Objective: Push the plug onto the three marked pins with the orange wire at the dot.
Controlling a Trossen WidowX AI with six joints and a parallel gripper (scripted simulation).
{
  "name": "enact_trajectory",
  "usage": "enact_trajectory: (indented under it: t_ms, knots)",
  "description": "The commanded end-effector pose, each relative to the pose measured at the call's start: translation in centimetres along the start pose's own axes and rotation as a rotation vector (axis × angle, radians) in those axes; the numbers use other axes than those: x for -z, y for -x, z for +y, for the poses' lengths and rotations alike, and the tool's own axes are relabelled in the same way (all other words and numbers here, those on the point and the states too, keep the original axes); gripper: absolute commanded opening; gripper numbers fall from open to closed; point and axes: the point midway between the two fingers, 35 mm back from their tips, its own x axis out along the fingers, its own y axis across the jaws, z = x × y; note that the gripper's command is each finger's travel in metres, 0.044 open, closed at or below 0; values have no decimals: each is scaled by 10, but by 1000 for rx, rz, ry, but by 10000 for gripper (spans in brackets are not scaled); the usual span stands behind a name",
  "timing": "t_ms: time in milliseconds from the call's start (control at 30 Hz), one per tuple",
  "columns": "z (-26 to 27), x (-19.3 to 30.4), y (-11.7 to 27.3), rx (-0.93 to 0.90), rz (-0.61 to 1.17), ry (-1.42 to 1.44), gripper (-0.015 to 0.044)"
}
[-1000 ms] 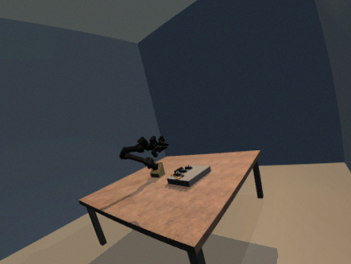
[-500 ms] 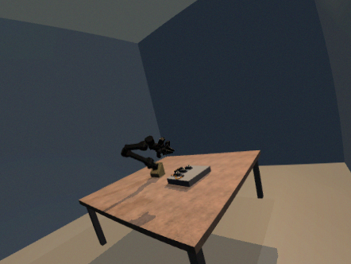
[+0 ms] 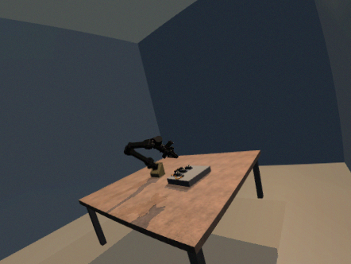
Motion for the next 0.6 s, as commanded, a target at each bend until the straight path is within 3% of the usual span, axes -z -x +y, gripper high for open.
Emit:
enact_trajectory:
  t_ms: [0, 567]
  knots:
    - [3, 6, -10, -23, 73, 91, 115]
    - [14, 35, -47, -188, 370, 528, 115]
